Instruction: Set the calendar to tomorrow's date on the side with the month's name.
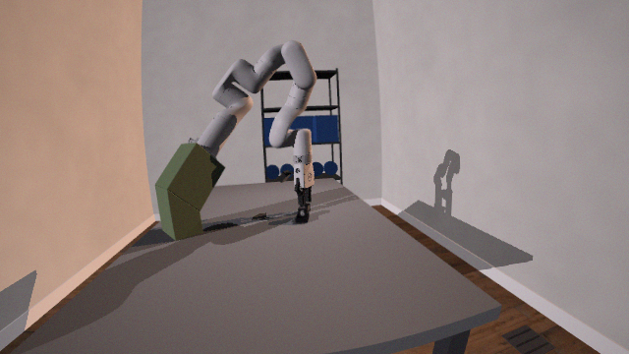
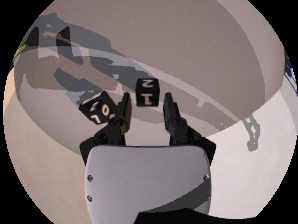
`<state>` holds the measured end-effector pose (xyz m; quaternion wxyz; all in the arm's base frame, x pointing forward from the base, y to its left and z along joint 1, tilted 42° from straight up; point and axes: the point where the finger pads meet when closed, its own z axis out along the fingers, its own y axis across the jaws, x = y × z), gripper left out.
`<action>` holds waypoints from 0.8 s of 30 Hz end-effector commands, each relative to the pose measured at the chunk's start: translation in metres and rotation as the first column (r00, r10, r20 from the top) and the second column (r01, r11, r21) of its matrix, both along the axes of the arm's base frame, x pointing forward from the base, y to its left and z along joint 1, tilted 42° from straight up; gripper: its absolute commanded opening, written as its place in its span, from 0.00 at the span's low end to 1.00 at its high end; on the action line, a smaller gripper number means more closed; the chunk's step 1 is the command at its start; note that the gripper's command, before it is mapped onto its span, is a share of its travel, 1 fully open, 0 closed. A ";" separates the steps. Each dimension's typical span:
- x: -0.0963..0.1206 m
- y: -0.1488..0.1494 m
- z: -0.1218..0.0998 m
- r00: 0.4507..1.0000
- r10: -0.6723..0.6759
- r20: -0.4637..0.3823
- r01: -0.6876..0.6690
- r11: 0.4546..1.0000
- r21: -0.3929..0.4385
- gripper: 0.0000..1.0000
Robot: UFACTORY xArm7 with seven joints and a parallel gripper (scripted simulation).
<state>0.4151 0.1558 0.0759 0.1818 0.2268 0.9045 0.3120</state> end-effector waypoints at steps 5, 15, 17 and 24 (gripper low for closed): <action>0.007 0.006 -0.010 1.000 -0.001 0.001 0.001 1.000 0.000 0.49; 0.011 0.011 -0.017 1.000 -0.001 0.001 0.001 1.000 0.000 0.49; 0.011 0.011 -0.017 1.000 -0.001 0.001 0.001 1.000 0.000 0.49; 0.011 0.011 -0.017 1.000 -0.001 0.001 0.001 1.000 0.000 0.49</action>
